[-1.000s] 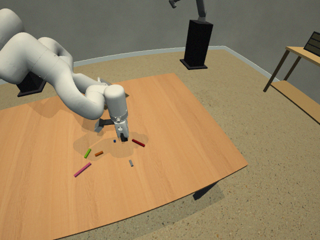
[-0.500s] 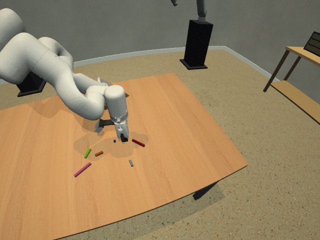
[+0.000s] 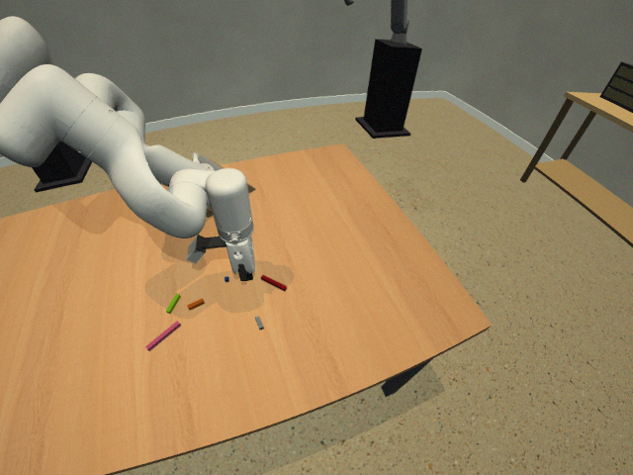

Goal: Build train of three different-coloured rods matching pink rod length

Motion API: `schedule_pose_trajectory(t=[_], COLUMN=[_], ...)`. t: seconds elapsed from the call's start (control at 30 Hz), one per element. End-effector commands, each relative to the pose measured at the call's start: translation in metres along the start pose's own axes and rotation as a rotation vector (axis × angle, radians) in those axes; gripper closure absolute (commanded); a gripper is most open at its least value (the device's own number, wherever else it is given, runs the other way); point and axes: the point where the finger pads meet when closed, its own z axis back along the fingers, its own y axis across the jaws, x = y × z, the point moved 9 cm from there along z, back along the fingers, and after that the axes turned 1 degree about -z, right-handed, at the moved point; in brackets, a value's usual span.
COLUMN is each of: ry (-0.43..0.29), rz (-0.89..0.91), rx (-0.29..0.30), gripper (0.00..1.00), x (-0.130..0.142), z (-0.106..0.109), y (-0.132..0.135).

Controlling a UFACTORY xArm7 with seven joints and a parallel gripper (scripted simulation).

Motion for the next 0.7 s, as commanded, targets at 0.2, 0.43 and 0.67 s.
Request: schedule_pose_trajectory(t=[0.2, 0.43, 0.67], ry=[-0.003, -0.003, -0.003], rz=[0.001, 0.001, 0.001], rx=[-0.002, -0.002, -0.002], gripper=[0.96, 0.92, 0.8], x=[0.0009, 0.0009, 0.0009], z=[0.0009, 0.0009, 0.0009], y=[-0.0004, -0.0004, -0.0004])
